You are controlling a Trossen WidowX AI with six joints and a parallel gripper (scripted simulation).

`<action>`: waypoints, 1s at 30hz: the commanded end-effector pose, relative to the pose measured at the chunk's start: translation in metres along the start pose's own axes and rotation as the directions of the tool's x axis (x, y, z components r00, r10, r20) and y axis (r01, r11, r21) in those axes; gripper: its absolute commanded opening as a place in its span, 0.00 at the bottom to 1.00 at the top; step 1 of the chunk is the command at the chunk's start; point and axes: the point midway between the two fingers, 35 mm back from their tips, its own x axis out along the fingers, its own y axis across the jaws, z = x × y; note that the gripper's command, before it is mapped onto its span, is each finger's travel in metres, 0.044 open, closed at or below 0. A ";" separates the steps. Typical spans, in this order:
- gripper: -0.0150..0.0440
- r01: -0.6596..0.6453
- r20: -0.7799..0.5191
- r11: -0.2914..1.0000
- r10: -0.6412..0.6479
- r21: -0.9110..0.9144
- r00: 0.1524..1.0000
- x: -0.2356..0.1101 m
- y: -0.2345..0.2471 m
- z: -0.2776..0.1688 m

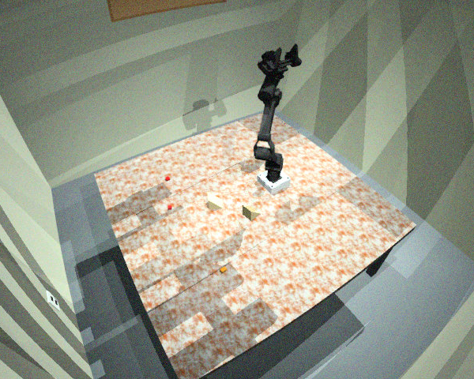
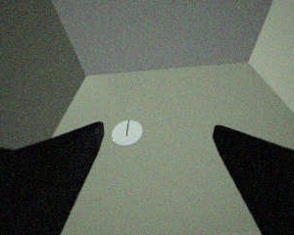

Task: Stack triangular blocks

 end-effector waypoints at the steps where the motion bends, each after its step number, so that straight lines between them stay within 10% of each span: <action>1: 0.98 -0.003 0.002 1.000 0.003 0.000 1.000 0.000 0.001 0.001; 19: 1.00 -0.455 0.451 0.890 0.398 0.021 0.799 -0.056 0.130 0.140; 30: 1.00 -0.579 0.694 0.815 0.406 0.021 0.595 -0.112 0.133 0.214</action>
